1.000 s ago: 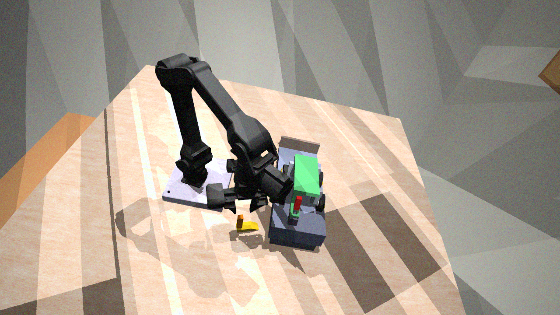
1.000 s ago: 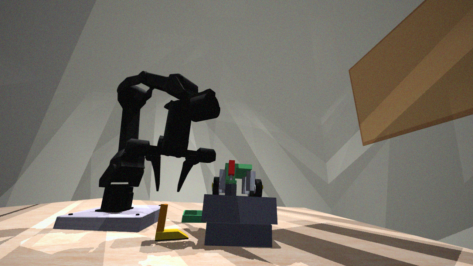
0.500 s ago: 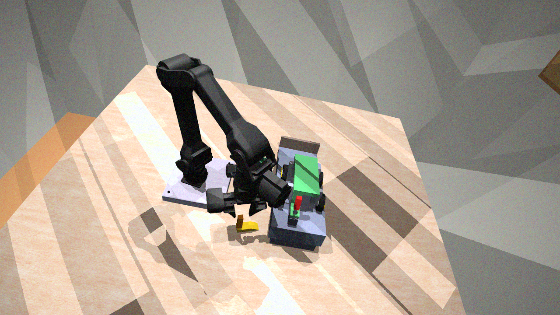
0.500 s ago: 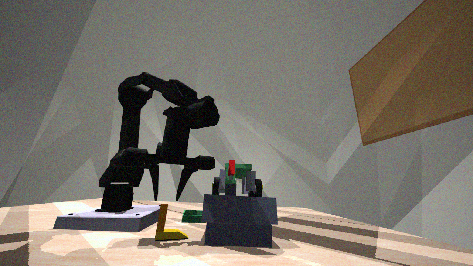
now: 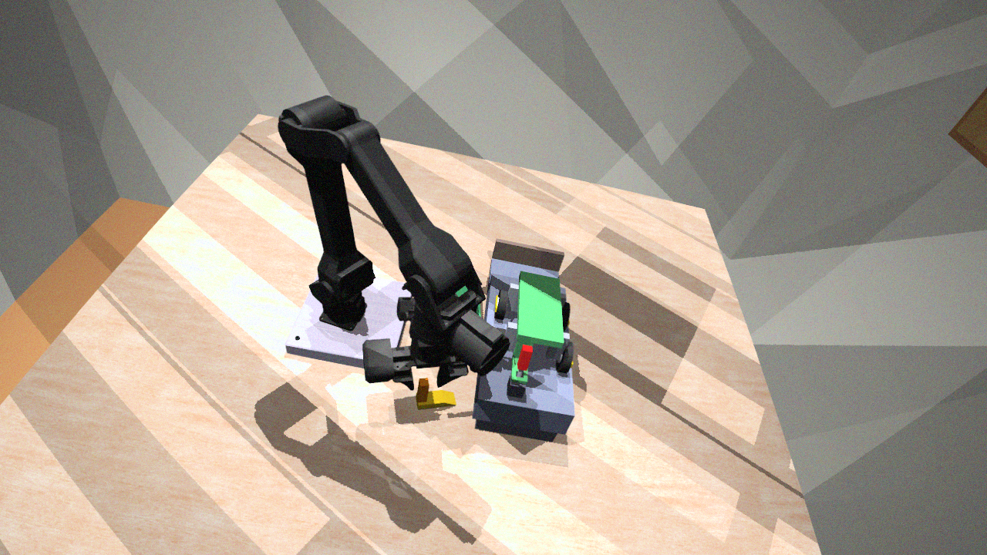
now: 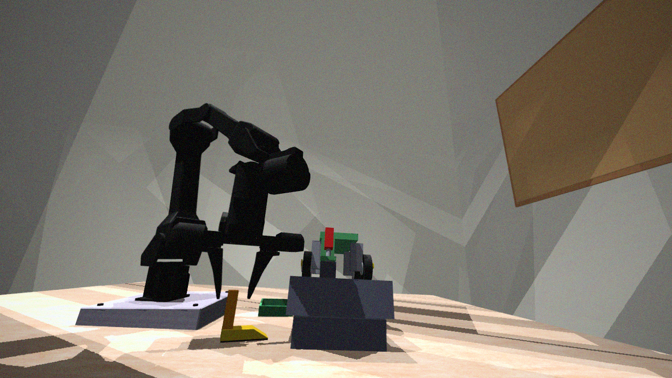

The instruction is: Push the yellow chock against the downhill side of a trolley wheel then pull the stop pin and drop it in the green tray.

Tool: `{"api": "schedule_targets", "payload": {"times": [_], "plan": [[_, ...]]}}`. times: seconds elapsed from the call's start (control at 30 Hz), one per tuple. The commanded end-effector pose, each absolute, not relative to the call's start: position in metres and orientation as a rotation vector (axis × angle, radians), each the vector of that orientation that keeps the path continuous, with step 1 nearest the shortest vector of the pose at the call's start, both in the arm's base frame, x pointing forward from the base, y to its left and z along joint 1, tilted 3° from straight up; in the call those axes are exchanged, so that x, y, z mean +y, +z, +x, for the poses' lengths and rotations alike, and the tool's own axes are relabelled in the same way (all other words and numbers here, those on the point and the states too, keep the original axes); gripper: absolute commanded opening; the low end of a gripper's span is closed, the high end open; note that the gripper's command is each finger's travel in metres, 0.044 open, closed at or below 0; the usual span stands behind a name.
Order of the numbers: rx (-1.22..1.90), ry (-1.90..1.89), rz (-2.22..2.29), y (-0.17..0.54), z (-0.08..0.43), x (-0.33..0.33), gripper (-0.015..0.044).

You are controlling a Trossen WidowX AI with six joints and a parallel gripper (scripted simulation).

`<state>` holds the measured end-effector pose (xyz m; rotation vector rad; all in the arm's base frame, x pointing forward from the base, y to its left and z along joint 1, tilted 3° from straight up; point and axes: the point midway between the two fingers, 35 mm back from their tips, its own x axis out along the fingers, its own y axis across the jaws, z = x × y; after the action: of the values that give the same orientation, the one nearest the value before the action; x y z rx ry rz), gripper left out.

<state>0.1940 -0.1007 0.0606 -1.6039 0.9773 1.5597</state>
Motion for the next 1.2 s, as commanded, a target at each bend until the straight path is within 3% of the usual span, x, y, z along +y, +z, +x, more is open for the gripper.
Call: {"api": "schedule_targets", "payload": {"times": [0.0, 0.87, 1.03, 1.17], "plan": [[0.98, 1.569, -1.603, 0.057, 0.192, -0.101, 0.019], [0.981, 1.569, -1.603, 0.032, 0.192, -0.102, 0.019], [0.977, 1.56, -1.604, 0.035, 0.194, -0.102, 0.0059], [0.977, 1.56, -1.604, 0.035, 0.194, -0.102, 0.0032]]}}
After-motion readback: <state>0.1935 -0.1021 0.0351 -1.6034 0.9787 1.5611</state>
